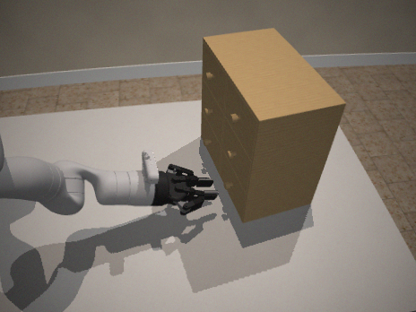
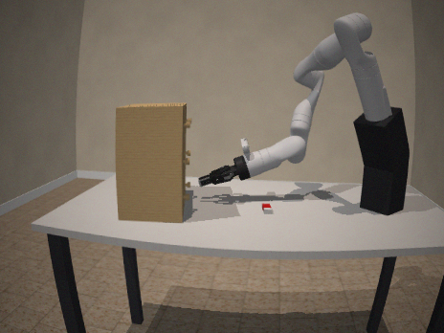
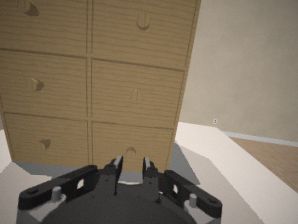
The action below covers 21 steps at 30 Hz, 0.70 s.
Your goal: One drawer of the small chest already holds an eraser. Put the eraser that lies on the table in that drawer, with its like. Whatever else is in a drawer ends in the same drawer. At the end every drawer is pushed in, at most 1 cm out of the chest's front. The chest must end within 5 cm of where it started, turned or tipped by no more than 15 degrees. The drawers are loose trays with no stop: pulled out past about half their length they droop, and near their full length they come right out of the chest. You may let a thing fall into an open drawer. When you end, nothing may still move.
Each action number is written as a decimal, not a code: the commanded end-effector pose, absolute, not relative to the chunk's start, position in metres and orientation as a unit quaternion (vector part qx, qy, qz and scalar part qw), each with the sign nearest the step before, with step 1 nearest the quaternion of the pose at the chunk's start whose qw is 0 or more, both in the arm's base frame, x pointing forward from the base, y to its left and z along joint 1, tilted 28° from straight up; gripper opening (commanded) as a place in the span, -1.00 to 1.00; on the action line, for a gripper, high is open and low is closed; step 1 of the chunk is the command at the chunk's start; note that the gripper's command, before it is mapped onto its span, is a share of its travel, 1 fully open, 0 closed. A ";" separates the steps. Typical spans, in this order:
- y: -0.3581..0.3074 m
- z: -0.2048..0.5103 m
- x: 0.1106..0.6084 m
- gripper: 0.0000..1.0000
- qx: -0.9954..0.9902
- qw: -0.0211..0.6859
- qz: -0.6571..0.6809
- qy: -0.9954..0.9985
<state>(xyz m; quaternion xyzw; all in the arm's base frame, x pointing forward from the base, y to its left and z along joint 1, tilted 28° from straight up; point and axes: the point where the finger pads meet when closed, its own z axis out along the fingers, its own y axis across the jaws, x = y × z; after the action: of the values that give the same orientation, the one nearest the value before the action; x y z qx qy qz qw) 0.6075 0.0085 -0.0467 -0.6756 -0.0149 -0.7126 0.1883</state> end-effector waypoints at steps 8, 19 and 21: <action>0.018 -0.051 0.613 -0.34 -0.676 0.192 -0.712 -0.017; 0.018 -0.051 0.613 -0.34 -0.676 0.192 -0.712 -0.017; 0.018 -0.051 0.613 -0.34 -0.676 0.192 -0.712 -0.017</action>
<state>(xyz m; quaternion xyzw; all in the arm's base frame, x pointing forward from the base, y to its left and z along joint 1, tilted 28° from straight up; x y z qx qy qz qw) 0.6128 0.0184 -0.0522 -0.6762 -0.0173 -0.7110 0.1923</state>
